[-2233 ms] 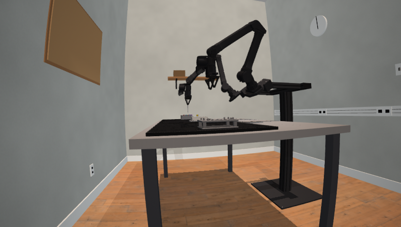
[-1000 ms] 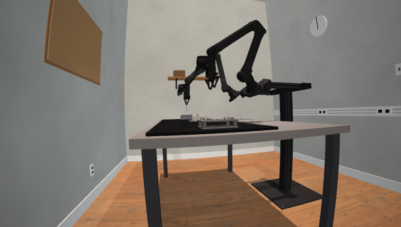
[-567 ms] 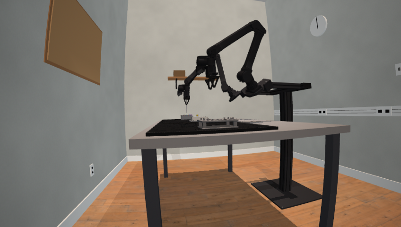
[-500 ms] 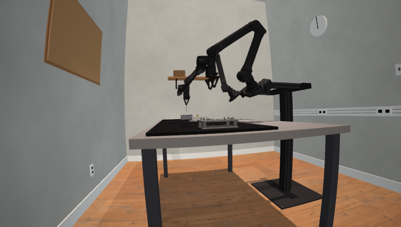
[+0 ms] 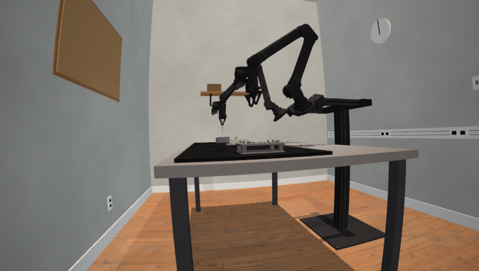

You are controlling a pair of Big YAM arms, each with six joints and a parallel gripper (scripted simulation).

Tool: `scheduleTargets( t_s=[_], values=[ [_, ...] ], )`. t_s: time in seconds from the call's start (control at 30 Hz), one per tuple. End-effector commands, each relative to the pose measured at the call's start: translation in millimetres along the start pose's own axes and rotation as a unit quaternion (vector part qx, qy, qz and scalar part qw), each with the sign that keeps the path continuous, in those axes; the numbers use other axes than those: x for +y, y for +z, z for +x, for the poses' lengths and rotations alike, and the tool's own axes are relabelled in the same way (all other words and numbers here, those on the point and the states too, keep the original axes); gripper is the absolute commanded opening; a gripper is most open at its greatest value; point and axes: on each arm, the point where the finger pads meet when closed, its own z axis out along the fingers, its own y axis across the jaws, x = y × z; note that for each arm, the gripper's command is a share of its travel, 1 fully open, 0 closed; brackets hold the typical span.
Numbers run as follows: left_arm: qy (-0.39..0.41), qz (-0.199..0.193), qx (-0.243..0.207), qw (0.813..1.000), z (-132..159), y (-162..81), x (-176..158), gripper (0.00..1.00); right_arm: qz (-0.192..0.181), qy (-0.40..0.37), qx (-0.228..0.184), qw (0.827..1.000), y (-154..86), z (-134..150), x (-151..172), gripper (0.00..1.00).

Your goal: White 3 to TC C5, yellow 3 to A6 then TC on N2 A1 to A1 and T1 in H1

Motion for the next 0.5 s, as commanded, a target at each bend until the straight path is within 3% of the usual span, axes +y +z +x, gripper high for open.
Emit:
scheduleTargets(
  t_s=[0.0,0.47],
  values=[
    [0.003,0.001,-0.014,1.0,-11.5,-7.5,2.1,1.0,0.004,-0.005,-0.003,1.0,-2.7,-13.7,-14.4,0.07],
    [0.003,0.001,-0.014,1.0,-11.5,-7.5,2.1,1.0,-0.004,-0.008,0.006,1.0,2.9,-7.7,-25.7,0.07]
  ],
)
